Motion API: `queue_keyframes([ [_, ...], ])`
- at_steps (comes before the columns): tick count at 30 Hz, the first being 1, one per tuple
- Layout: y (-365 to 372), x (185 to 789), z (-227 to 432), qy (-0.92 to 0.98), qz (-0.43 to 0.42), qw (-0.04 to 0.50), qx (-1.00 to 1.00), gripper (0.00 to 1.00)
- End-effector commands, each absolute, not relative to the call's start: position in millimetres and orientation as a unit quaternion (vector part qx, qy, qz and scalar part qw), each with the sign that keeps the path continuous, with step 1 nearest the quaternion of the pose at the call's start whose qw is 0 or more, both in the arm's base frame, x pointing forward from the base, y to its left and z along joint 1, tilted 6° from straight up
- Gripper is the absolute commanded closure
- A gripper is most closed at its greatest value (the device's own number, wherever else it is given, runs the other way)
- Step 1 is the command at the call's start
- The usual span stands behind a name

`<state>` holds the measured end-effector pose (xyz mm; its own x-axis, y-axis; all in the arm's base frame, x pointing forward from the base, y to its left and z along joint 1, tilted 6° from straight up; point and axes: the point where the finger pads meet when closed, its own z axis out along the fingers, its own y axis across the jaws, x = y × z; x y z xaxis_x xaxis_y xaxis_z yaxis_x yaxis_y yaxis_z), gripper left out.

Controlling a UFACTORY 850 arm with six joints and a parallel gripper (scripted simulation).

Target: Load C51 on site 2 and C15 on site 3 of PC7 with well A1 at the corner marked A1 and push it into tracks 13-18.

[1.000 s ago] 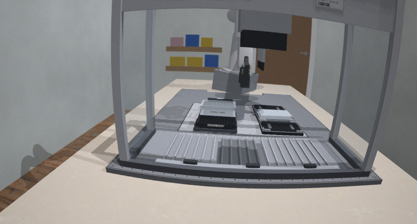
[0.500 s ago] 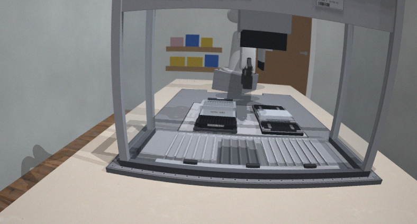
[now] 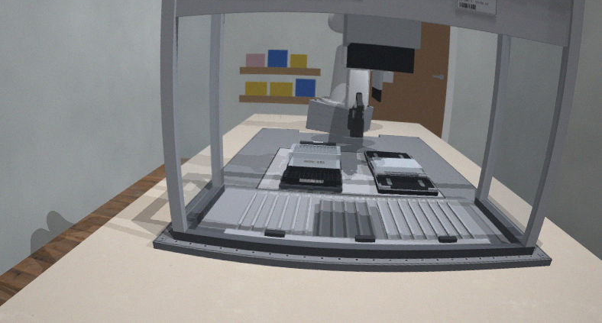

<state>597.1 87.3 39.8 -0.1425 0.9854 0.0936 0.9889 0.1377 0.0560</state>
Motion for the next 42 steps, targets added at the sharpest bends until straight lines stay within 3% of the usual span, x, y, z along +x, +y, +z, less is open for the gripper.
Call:
queue_keyframes([
  [1,88,598,37,-0.754,-0.053,0.016,-0.655,0.0],
  [42,94,601,-24,-0.754,-0.053,0.016,-0.655,0.0],
])
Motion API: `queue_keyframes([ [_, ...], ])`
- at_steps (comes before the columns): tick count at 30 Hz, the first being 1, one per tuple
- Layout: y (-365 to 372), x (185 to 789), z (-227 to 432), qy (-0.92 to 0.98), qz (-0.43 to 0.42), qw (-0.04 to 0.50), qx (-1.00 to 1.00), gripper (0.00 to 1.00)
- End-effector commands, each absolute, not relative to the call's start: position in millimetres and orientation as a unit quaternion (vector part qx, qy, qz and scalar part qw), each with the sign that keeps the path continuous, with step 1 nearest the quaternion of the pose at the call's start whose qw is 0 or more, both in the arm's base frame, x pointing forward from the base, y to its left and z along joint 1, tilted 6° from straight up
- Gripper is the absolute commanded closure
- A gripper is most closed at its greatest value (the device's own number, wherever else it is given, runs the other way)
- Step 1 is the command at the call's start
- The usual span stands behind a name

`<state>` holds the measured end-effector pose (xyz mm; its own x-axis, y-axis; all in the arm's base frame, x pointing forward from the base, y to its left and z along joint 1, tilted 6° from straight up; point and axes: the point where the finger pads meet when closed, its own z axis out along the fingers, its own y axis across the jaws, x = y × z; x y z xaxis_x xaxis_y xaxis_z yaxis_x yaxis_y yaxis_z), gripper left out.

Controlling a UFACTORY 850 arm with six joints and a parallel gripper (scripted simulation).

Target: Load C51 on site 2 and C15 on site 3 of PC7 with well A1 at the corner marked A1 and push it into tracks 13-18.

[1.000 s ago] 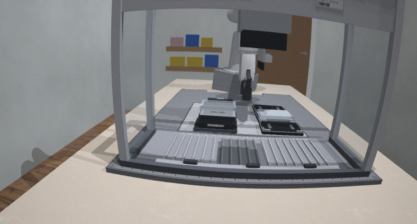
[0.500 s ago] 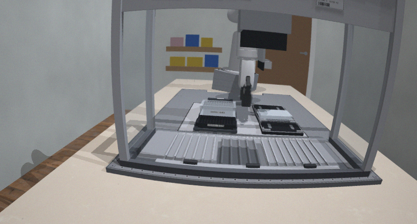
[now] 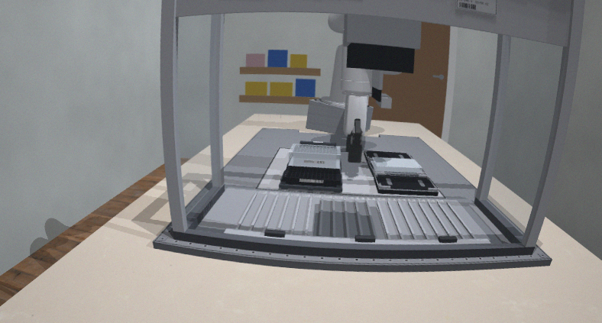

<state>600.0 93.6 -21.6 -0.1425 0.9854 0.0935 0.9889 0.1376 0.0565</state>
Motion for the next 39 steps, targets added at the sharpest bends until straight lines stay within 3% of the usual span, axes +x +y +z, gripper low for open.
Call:
queue_keyframes([
  [1,94,601,-26,-0.754,-0.053,0.016,-0.655,0.0],
  [39,96,602,-47,-0.754,-0.053,0.016,-0.655,0.0],
])
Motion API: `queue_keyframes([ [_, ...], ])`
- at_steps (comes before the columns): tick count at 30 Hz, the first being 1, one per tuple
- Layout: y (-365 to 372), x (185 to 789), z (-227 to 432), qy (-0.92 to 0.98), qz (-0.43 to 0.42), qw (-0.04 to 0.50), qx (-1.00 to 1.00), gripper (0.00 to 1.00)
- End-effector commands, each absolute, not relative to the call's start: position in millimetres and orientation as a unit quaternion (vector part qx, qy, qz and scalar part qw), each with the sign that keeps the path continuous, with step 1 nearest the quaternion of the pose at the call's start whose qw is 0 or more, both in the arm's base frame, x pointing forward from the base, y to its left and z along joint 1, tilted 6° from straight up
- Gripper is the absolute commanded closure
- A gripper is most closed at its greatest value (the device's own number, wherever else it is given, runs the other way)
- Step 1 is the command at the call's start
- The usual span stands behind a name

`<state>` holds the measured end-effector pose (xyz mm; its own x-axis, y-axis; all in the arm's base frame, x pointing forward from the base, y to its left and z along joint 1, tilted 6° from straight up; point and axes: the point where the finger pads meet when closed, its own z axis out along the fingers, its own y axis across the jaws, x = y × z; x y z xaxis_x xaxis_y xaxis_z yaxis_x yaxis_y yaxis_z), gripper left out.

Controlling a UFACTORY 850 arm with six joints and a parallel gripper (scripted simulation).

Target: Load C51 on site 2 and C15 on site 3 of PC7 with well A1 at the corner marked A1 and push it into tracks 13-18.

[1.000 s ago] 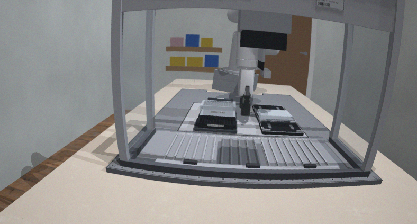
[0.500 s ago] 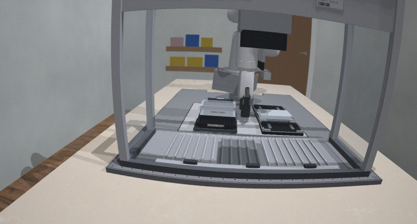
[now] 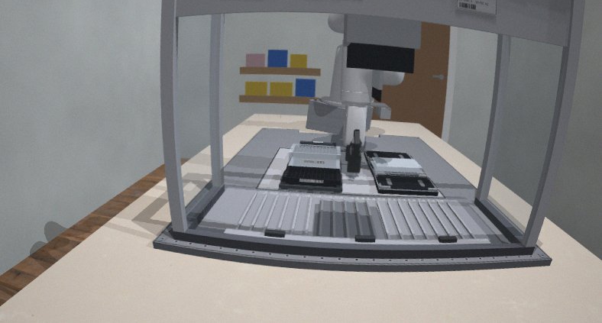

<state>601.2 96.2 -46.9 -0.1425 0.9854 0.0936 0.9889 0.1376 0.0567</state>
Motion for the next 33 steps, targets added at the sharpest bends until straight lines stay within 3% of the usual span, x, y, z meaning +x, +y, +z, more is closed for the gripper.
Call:
queue_keyframes([
  [1,96.4,602.1,-48.1,-0.754,-0.053,0.016,-0.655,0.0],
  [33,90.4,603.2,-52.7,-0.754,-0.053,0.016,-0.655,0.0],
])
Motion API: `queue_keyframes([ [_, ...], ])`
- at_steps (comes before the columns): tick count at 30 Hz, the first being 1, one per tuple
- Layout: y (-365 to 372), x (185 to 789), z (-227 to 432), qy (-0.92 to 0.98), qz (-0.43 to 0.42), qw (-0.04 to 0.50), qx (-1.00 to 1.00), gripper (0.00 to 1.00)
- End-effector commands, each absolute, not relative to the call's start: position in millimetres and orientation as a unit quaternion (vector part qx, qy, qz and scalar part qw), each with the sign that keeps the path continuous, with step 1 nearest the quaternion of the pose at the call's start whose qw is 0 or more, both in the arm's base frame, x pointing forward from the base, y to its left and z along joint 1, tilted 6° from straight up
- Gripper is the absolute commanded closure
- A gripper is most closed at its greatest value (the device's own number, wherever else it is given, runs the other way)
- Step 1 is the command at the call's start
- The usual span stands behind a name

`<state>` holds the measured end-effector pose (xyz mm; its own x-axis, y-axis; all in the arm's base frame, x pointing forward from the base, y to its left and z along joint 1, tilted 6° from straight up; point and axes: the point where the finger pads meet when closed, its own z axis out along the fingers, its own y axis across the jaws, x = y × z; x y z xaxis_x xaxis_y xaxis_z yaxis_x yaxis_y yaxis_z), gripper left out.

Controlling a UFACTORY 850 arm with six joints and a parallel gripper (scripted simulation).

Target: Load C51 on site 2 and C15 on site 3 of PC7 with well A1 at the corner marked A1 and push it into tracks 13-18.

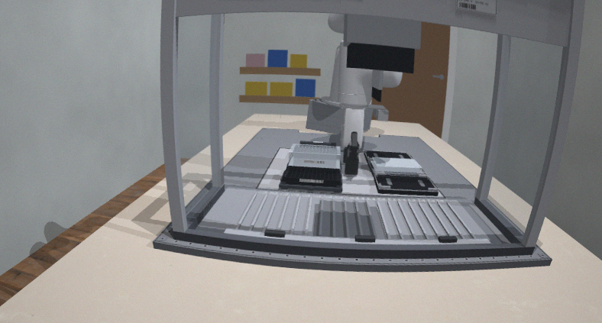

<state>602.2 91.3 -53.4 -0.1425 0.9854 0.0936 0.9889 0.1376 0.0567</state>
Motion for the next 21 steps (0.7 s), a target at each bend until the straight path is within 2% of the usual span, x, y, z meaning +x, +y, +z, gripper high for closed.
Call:
queue_keyframes([
  [1,89.9,603.3,-52.8,-0.754,-0.053,0.016,-0.655,0.0],
  [21,82.0,604.4,-53.5,-0.754,-0.053,0.016,-0.655,0.0],
])
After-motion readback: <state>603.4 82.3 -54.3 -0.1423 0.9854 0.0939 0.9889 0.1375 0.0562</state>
